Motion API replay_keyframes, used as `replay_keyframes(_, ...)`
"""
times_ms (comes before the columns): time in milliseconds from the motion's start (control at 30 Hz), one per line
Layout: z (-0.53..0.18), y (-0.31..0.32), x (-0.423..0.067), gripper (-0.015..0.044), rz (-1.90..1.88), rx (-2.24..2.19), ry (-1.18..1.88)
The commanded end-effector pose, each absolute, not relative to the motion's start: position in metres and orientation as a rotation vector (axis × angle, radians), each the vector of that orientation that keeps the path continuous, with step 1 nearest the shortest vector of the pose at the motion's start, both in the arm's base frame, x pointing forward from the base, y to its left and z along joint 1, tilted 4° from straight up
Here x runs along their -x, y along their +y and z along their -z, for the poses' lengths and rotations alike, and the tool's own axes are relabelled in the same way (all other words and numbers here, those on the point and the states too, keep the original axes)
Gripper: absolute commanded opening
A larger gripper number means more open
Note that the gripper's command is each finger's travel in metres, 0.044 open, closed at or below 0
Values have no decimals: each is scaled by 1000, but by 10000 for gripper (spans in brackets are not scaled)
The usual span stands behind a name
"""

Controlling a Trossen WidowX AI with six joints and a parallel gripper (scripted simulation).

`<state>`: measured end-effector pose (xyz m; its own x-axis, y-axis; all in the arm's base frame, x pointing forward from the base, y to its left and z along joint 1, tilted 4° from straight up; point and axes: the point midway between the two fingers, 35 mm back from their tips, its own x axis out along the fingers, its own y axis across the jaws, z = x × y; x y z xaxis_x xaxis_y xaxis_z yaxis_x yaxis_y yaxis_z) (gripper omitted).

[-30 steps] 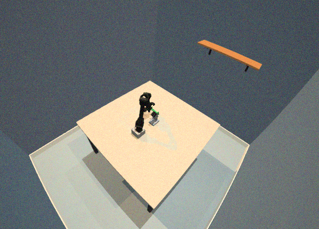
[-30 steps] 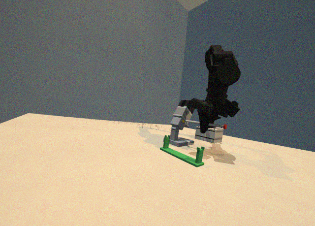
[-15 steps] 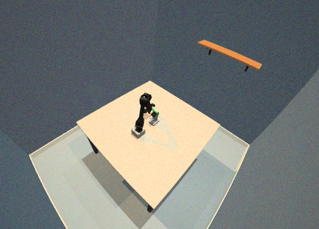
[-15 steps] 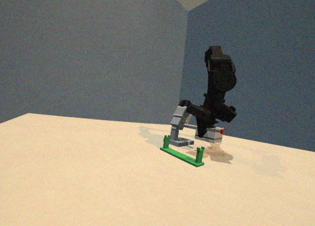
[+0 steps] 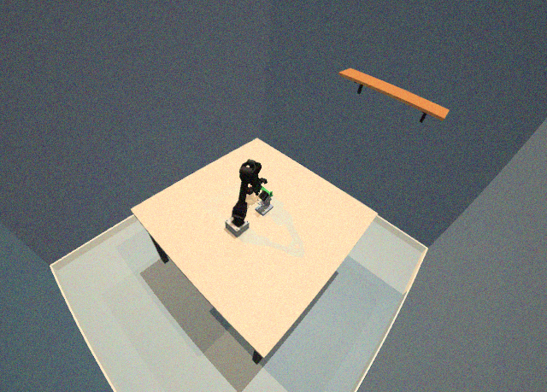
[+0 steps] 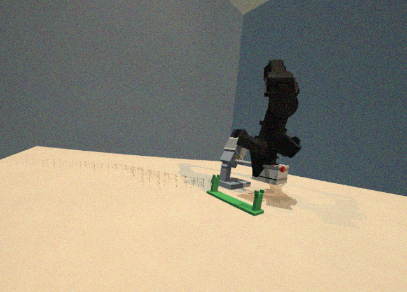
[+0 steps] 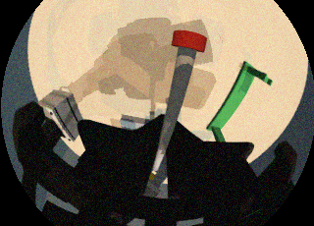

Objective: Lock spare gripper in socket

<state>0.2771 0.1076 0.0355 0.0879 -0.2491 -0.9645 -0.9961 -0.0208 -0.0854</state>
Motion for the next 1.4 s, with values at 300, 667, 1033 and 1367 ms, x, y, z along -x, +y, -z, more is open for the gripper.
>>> replay_keyframes(300, -36, 99, -277, 0, -1026, 1441, 1316)
replay_keyframes(667, -36, 90, -277, 0, -1028, 1440, 1317)
replay_keyframes(1033, -36, 82, -277, 0, -1029, 1440, 1318)
replay_keyframes(1367, -36, 75, -277, 0, -1031, 1439, 1319)
